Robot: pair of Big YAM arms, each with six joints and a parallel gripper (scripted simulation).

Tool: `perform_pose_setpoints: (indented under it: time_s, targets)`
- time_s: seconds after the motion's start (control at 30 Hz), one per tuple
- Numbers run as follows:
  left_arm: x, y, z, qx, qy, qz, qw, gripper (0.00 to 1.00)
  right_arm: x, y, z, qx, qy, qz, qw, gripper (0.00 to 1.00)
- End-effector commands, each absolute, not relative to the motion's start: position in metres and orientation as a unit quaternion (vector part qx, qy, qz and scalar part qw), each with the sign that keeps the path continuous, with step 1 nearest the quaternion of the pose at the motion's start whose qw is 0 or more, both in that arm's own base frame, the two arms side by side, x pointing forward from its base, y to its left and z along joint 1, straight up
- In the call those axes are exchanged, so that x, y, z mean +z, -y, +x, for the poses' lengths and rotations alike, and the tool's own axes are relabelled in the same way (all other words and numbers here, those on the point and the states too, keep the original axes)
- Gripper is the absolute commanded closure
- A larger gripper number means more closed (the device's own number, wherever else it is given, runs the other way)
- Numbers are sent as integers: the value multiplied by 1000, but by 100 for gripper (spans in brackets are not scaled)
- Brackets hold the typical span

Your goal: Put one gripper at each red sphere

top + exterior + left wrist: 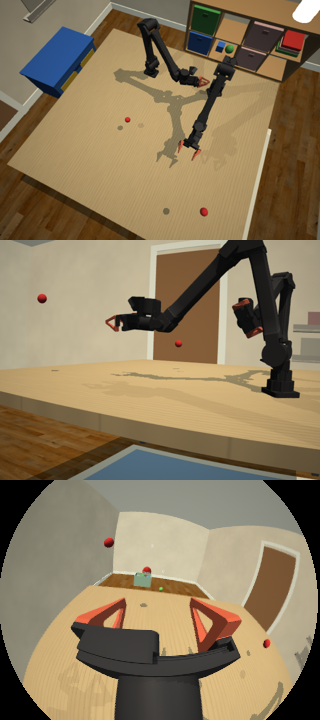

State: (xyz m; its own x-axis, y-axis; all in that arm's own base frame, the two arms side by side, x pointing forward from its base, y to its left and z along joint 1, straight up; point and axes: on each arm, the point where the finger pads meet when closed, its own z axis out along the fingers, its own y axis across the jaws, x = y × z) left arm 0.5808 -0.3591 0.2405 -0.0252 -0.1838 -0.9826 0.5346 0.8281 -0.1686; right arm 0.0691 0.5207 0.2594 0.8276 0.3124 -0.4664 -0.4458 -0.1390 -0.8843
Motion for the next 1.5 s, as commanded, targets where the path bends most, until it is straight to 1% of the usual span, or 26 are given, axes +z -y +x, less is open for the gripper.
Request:
perform_pose_setpoints:
  time_s: [0.0,0.6,0.77,0.9,1.03,1.1,1.13,1.23,1.47]
  targets:
    - [248,359,581,-263,-662,131,690,0,264,-521,69,289,-45,-694,658,0]
    - [248,359,582,-263,-662,131,690,0,264,-522,70,289,-47,-694,658,0]
    - [251,361,594,-259,-660,130,693,0,260,-523,94,284,-86,-698,652,0]
    - [259,365,624,-249,-657,128,700,0,251,-521,149,272,-180,-699,636,0]
    - [271,367,670,-232,-652,124,711,0,236,-503,237,249,-328,-679,609,0]
    - [271,367,670,-232,-652,124,711,0,236,-503,237,249,-328,-679,609,0]
    - [275,367,683,-227,-650,123,715,0,231,-494,263,241,-371,-667,600,0]
    - [285,366,726,-210,-645,119,725,0,214,-455,339,214,-505,-613,569,0]
    - [309,349,819,-168,-633,111,748,0,170,-327,460,140,-717,-467,499,0]
